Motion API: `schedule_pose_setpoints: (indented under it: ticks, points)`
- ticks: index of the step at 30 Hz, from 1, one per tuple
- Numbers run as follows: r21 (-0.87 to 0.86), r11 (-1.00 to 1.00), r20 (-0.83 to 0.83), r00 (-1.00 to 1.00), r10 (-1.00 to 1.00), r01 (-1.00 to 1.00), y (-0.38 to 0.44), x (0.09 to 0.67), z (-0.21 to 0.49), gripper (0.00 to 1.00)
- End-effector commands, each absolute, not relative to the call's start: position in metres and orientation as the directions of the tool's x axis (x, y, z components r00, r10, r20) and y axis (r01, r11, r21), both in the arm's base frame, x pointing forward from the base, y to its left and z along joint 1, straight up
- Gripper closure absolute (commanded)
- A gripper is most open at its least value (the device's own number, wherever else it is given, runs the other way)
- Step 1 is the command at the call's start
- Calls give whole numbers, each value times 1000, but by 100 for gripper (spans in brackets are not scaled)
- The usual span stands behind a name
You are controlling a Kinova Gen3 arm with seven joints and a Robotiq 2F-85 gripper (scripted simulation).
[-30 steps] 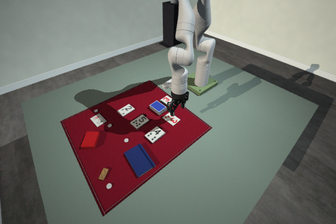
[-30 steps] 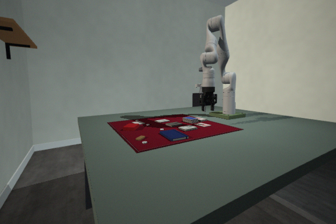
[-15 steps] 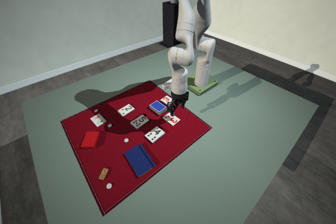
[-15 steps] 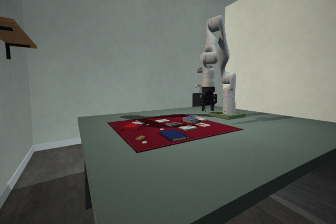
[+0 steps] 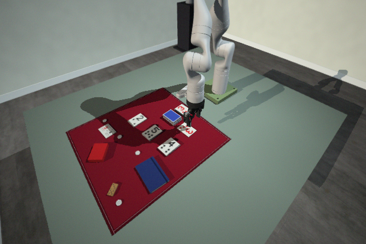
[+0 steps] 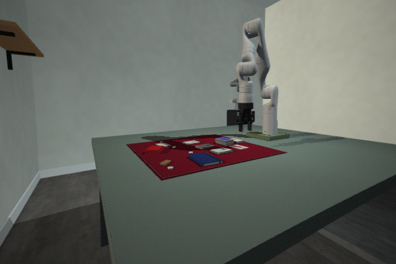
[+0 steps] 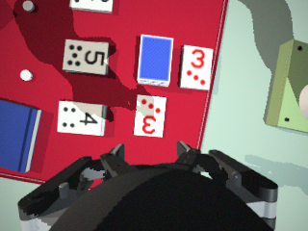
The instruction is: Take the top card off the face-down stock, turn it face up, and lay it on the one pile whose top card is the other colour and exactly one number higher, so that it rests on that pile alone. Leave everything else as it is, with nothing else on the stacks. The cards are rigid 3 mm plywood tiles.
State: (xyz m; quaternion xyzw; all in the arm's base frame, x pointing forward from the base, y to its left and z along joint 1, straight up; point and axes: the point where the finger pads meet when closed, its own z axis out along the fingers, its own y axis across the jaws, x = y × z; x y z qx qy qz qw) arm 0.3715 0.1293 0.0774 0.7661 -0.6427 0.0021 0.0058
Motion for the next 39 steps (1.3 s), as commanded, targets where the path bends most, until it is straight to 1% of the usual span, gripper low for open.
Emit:
schedule_pose_setpoints:
  ticks: [1,9,15,17,20,26,32,34,39]
  points:
    - [8,-187,10,187,-982,-982,128,372,77,15]
    - [25,-340,11,340,-940,-940,124,368,73,15]
    - [41,-488,7,489,-872,-872,121,364,70,15]
    - [41,-488,7,489,-872,-872,121,364,70,15]
    - [49,-569,2,570,-822,-821,119,362,68,15]
    - [62,-731,-13,732,-681,-679,115,359,64,15]
    - [68,-873,-35,873,-486,-484,110,356,60,15]
    - [68,-873,-35,873,-486,-484,110,356,60,15]
    - [64,-957,-55,956,-288,-284,106,354,57,15]
